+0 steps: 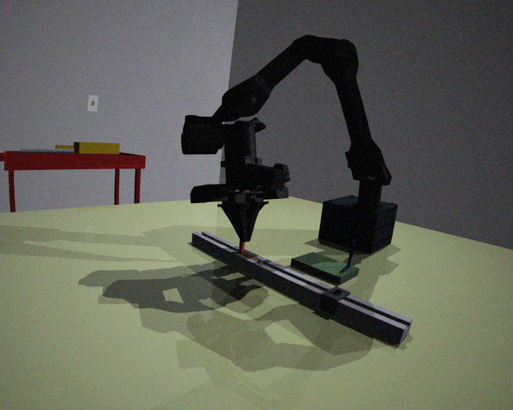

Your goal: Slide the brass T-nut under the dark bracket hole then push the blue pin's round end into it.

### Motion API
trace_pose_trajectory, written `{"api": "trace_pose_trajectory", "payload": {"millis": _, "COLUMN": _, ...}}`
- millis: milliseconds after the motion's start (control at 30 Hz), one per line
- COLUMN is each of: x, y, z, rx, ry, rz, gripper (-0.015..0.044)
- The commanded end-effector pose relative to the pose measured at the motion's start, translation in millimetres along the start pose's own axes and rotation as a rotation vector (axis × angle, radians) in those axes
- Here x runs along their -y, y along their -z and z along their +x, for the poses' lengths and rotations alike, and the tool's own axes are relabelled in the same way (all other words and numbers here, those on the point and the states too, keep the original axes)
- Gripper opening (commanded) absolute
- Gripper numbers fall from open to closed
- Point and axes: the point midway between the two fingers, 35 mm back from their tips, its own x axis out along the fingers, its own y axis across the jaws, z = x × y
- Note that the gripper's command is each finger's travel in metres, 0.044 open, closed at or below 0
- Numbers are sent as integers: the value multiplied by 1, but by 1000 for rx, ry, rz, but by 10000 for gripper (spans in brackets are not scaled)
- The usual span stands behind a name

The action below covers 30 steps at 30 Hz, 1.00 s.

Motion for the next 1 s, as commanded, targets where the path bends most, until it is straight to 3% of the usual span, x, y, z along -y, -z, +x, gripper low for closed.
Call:
{"api": "trace_pose_trajectory", "payload": {"millis": 0, "x": -2, "y": -7, "z": 3, "rx": 7, "ry": -4, "rz": 2, "gripper": -150}}
{"api": "trace_pose_trajectory", "payload": {"millis": 967, "x": -2, "y": -50, "z": 13, "rx": 12, "ry": -4, "rz": 2, "gripper": -150}}
